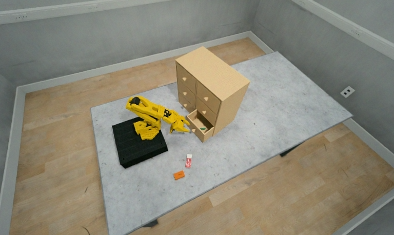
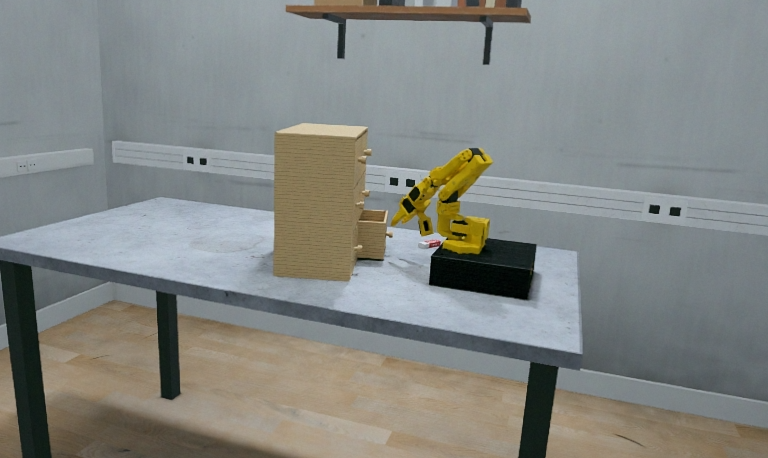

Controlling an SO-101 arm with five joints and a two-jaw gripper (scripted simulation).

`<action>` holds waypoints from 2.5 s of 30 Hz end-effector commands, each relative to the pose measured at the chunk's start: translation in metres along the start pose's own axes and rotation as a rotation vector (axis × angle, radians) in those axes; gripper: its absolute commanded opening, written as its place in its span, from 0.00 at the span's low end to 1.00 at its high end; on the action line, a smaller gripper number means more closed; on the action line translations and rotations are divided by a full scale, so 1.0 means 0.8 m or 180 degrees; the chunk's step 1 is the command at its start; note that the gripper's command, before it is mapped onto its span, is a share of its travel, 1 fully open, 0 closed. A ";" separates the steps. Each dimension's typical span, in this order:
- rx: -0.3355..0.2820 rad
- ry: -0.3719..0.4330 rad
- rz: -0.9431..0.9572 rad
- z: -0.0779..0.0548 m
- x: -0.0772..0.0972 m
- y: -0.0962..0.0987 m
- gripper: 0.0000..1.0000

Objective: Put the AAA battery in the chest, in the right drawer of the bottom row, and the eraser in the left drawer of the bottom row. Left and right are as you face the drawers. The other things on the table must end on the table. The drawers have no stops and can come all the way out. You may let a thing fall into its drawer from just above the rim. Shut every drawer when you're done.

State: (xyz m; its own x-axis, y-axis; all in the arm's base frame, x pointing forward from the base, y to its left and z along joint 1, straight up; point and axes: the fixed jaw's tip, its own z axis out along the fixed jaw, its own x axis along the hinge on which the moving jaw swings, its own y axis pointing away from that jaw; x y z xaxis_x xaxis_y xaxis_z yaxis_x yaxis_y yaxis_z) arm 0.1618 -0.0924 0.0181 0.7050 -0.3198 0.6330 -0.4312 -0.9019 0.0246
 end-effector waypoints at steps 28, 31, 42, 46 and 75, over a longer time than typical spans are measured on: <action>0.0015 -0.0074 -0.0011 0.002 -0.013 -0.002 0.21; 0.0015 -0.0074 -0.0011 0.002 -0.013 -0.002 0.21; 0.0018 -0.0073 -0.0006 0.026 -0.005 -0.002 0.21; 0.0018 -0.0073 -0.0006 0.026 -0.005 -0.002 0.21; 0.0021 -0.0072 -0.0001 0.050 -0.006 -0.002 0.21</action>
State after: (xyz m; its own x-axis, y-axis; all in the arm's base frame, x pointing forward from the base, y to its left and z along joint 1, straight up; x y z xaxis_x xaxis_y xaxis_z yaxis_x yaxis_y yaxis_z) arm 0.1767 -0.1004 -0.0182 0.7302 -0.3311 0.5977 -0.4302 -0.9024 0.0257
